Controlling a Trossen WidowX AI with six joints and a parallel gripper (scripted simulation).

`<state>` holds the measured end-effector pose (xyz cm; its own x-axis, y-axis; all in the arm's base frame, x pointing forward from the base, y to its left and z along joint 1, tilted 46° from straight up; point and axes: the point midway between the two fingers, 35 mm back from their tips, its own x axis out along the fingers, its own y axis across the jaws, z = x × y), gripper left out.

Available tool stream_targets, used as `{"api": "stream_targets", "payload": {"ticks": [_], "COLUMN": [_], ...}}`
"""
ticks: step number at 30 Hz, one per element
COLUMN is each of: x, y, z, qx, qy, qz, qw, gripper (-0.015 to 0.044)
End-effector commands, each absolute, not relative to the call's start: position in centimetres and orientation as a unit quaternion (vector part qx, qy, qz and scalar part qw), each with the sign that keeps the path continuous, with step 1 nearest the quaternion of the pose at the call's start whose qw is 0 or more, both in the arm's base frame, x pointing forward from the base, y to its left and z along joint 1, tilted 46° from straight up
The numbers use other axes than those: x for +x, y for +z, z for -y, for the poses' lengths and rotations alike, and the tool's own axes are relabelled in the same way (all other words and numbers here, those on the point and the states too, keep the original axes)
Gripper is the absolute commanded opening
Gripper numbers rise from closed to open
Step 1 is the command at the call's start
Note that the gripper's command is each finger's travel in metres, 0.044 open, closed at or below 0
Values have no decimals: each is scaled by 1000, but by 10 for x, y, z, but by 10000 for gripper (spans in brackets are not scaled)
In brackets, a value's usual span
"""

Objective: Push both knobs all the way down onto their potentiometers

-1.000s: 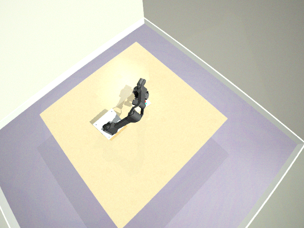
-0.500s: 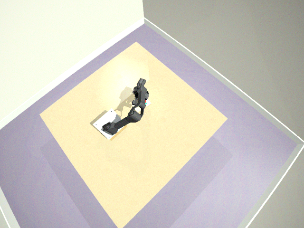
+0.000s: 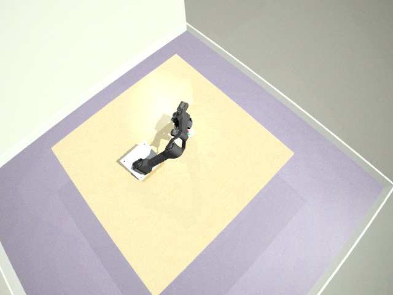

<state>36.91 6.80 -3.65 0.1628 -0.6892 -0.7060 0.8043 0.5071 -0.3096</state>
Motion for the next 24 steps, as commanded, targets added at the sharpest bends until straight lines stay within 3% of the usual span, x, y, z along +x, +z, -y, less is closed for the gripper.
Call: {"api": "stream_targets", "payload": {"ticks": [1, 24], "x": [371, 371], "y": [-39, -41], "z": [-63, -61], "qx": [68, 68], "qy": [-495, -495], "qz": [-419, -419], "qw": [758, 758], "gripper": [0, 0]}}
